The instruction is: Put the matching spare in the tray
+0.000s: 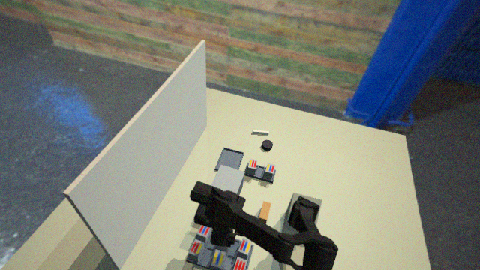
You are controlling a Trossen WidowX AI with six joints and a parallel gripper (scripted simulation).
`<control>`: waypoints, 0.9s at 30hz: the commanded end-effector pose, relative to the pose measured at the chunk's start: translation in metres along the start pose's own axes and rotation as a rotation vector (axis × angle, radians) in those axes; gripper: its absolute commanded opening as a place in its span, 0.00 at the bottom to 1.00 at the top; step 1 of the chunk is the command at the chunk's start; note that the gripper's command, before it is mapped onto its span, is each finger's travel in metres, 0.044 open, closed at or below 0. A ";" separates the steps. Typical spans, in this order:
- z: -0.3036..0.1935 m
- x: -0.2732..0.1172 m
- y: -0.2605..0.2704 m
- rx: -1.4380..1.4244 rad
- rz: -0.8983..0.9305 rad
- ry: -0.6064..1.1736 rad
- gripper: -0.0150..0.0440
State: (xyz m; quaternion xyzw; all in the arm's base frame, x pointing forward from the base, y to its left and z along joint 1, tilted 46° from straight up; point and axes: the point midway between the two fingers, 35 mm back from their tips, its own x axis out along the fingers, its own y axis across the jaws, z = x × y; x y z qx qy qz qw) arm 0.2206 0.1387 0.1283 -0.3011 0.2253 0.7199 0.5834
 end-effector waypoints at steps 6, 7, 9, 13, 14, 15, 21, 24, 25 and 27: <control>0.000 0.013 -0.001 0.005 0.002 -0.001 0.76; -0.001 0.014 -0.001 0.005 0.002 -0.001 0.76; -0.001 0.018 -0.001 0.004 0.002 0.000 0.76; -0.001 0.024 -0.002 0.004 0.002 0.001 0.76; -0.001 0.026 -0.002 0.004 0.002 0.001 0.76; -0.001 0.027 -0.002 0.004 0.002 0.001 0.76; -0.001 0.037 -0.002 0.004 0.002 0.001 0.76; -0.001 0.042 -0.002 0.004 0.002 0.001 0.76; -0.001 0.044 -0.002 0.004 0.002 0.001 0.76; -0.001 0.047 -0.002 0.004 0.002 0.001 0.76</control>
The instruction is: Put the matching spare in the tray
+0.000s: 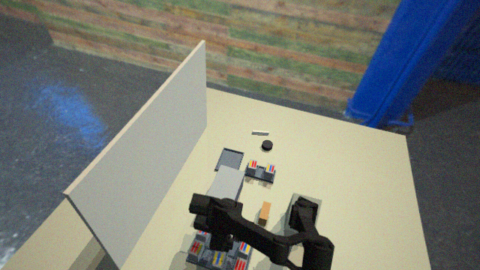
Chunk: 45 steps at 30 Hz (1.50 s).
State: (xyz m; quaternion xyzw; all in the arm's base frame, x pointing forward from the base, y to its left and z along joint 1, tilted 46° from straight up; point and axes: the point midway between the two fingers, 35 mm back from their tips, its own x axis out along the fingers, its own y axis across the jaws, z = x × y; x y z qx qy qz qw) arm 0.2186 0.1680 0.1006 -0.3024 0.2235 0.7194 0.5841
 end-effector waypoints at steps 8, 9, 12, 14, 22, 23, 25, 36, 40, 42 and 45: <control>0.000 0.019 0.002 0.007 0.005 -0.001 0.76; 0.000 0.021 0.003 0.007 0.005 -0.001 0.76; 0.000 0.025 0.003 0.008 0.004 -0.003 0.76; 0.000 0.029 0.003 0.008 0.004 -0.003 0.76; 0.001 0.040 0.005 0.008 0.005 -0.008 0.76; 0.001 0.040 0.005 0.008 0.005 -0.008 0.76; 0.001 0.040 0.005 0.008 0.005 -0.008 0.76; 0.002 0.039 0.005 0.002 0.004 -0.011 0.58; 0.002 0.039 0.005 0.002 0.004 -0.011 0.51; 0.002 0.039 0.005 0.002 0.004 -0.011 0.48; 0.002 0.039 0.005 0.002 0.004 -0.011 0.45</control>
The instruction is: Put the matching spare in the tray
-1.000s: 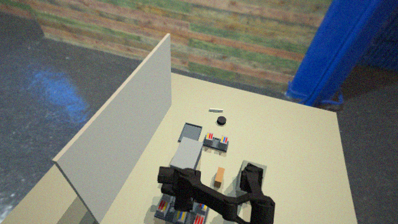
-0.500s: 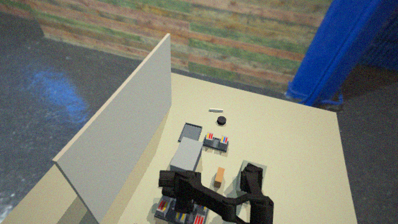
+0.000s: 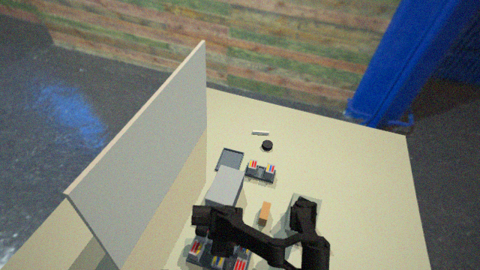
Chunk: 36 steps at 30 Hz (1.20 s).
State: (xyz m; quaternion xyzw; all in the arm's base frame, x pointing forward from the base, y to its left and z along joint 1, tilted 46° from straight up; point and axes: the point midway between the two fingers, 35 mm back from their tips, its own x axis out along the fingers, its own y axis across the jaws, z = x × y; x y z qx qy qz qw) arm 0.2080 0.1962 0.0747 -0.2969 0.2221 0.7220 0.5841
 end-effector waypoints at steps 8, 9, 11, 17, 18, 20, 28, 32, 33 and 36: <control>0.000 0.000 0.000 -0.001 -0.001 0.000 0.25; 0.000 0.000 0.000 -0.001 -0.001 0.000 0.25; 0.000 0.000 0.000 -0.001 -0.001 0.000 0.25; -0.002 -0.019 -0.003 0.000 -0.001 0.007 0.25; -0.002 -0.025 -0.003 0.000 -0.001 0.009 0.25; -0.002 -0.036 -0.004 0.001 -0.001 0.011 0.25; -0.001 -0.078 0.000 0.005 0.001 0.008 0.25; -0.001 -0.079 0.000 0.005 0.001 0.007 0.25; -0.001 -0.079 0.000 0.005 0.001 0.007 0.25; -0.001 -0.079 0.000 0.005 0.001 0.007 0.25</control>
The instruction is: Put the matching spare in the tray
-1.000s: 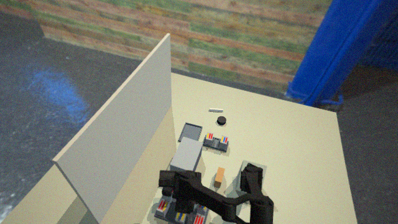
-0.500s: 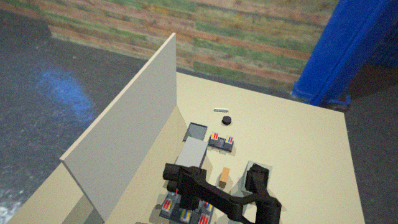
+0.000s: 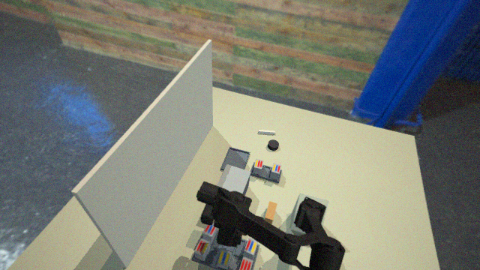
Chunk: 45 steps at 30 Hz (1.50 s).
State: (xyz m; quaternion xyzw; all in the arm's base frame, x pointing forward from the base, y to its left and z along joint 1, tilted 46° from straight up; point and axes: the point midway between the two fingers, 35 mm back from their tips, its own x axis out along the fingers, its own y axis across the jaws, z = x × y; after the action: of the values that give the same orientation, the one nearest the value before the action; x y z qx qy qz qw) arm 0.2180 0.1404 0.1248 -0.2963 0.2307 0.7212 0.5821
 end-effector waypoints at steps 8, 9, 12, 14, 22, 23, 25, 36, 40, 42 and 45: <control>0.000 -0.028 -0.002 -0.002 -0.003 0.005 0.25; 0.000 -0.033 -0.003 -0.002 -0.003 0.005 0.25; 0.000 -0.048 -0.002 -0.003 -0.004 0.005 0.25; 0.001 -0.058 -0.002 -0.004 -0.004 0.004 0.25; 0.002 -0.076 0.000 -0.005 -0.005 0.000 0.25; 0.000 -0.077 -0.002 -0.004 -0.005 0.001 0.25; -0.006 -0.079 -0.008 -0.002 -0.006 0.004 0.25; -0.048 -0.090 -0.043 0.006 -0.011 0.020 0.25; -0.066 -0.094 -0.054 0.006 -0.012 0.024 0.25; -0.075 -0.095 -0.059 0.009 -0.013 0.027 0.25; -0.090 -0.098 -0.066 0.021 -0.015 0.032 0.25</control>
State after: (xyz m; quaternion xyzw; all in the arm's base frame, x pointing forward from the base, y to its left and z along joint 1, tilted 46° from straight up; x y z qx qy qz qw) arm 0.2989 0.0377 0.1384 -0.3003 0.2420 0.7135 0.5849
